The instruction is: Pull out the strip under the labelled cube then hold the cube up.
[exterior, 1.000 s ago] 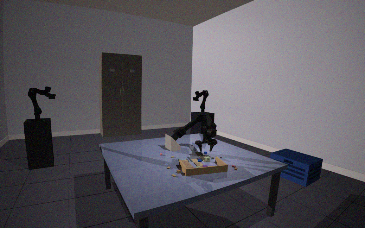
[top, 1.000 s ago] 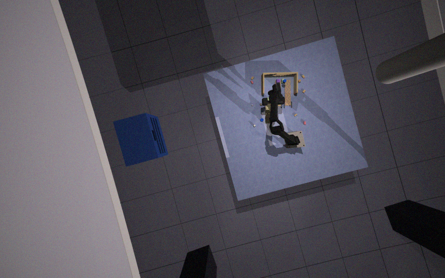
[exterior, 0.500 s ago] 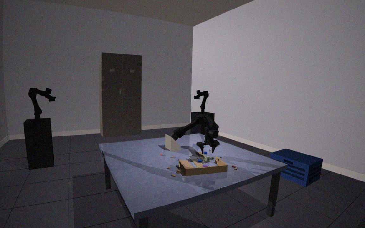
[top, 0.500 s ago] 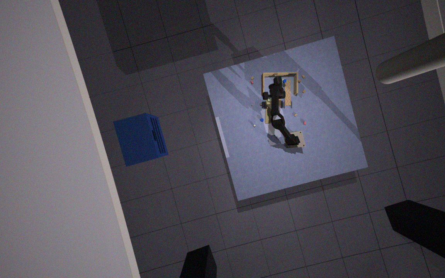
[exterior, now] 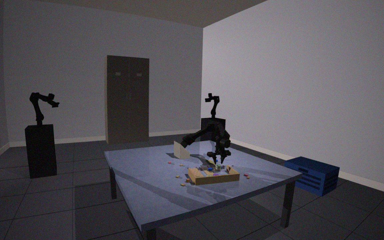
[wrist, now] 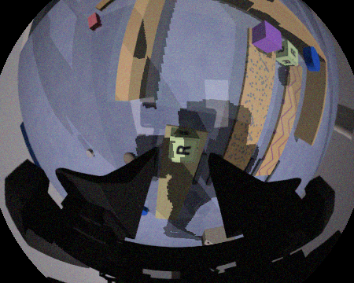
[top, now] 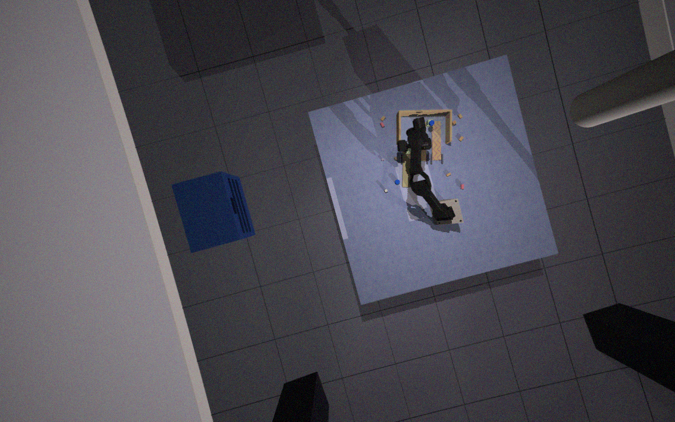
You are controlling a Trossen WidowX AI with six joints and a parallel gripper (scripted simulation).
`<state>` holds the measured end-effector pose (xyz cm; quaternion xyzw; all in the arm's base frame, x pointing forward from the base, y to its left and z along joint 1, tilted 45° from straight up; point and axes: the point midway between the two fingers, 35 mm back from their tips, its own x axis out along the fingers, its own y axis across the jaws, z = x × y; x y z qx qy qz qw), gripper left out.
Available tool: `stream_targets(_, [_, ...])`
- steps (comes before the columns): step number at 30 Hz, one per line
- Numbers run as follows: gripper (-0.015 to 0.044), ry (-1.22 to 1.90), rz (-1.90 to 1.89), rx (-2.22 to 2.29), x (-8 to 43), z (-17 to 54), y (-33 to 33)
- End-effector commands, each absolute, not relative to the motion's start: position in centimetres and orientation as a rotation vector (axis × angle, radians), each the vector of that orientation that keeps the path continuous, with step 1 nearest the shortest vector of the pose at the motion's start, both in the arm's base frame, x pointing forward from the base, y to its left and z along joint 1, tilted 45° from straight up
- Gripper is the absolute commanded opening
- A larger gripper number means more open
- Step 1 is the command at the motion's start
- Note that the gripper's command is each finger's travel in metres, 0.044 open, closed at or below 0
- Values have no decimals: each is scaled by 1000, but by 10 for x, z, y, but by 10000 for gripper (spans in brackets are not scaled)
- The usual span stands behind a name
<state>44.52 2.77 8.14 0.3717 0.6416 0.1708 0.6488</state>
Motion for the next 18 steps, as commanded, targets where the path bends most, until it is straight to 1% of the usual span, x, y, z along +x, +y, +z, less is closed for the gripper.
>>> stream_targets(1, [250, 1463, 387, 853, 446, 75, 33])
stream_targets(18, [250, 1463, 389, 854, 448, 56, 52])
